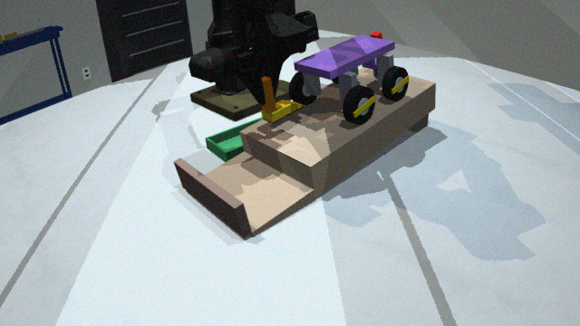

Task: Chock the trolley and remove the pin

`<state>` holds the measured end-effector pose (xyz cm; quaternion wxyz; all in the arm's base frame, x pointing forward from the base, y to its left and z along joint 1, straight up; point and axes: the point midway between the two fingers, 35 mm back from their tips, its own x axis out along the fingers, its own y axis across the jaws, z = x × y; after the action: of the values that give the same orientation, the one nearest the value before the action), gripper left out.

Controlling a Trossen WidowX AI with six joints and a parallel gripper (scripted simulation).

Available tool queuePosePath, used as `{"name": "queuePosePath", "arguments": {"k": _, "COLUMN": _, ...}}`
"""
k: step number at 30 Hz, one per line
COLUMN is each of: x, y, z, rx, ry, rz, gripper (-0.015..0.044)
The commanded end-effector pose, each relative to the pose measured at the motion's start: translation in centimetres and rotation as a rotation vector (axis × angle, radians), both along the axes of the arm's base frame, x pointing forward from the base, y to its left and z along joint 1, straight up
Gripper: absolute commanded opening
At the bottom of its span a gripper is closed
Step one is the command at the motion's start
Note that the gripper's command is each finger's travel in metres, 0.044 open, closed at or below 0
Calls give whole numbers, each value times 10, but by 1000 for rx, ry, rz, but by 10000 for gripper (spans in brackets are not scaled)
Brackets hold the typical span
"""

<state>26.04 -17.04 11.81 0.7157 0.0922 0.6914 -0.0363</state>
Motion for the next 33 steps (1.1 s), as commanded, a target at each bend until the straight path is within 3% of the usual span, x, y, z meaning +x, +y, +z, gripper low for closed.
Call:
{"name": "queuePosePath", "arguments": {"k": 1, "x": 0, "y": 0, "z": 0, "rx": 0, "ry": 0, "rz": 0, "gripper": 0}}
{"name": "queuePosePath", "arguments": {"k": 9, "x": 0, "y": 0, "z": 0, "rx": 0, "ry": 0, "rz": 0, "gripper": 0}}
{"name": "queuePosePath", "arguments": {"k": 17, "x": 0, "y": 0, "z": 0, "rx": 0, "ry": 0, "rz": 0, "gripper": 190}}
{"name": "queuePosePath", "arguments": {"k": 33, "x": -3, "y": -4, "z": 40, "rx": 9, "ry": 4, "rz": -5, "gripper": 190}}
